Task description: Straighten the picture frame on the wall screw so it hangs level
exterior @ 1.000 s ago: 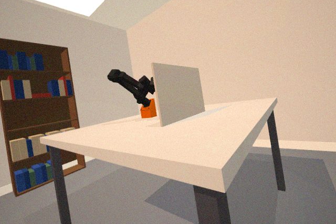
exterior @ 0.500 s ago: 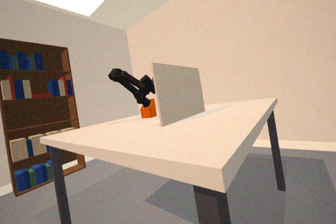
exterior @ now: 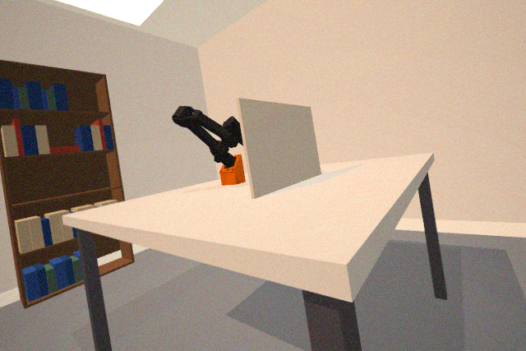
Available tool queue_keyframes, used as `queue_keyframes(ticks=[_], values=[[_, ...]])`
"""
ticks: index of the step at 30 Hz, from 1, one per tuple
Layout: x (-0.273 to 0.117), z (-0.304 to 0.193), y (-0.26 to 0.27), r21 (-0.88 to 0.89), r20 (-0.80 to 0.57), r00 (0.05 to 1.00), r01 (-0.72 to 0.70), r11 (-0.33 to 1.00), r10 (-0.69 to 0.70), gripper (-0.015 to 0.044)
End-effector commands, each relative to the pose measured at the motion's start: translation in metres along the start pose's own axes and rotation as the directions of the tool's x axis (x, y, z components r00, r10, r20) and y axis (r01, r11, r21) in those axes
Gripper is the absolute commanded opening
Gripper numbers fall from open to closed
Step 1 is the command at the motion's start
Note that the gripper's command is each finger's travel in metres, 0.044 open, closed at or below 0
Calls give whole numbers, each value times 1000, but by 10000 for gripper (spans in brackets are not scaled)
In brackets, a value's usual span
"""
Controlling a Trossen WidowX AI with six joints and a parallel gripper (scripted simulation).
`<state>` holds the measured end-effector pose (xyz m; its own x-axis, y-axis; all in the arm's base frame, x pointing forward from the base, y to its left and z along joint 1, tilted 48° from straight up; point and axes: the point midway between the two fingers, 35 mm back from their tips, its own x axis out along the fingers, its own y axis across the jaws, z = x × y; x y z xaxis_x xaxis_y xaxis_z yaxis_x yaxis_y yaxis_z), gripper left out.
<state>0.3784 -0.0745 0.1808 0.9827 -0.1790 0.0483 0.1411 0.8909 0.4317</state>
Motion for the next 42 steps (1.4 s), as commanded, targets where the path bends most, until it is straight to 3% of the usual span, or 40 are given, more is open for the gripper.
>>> queue_keyframes(ticks=[1, 33, 40, 42], values=[[2, 1, 0, 2, 5, 1000, 1, 1000, -1, 260], [2, 1, 0, 2, 5, 1000, 1, 1000, -1, 260], [2, 1, 0, 2, 5, 1000, 1, 1000, -1, 76], [2, 1, 0, 2, 5, 1000, 1, 1000, -1, 63]])
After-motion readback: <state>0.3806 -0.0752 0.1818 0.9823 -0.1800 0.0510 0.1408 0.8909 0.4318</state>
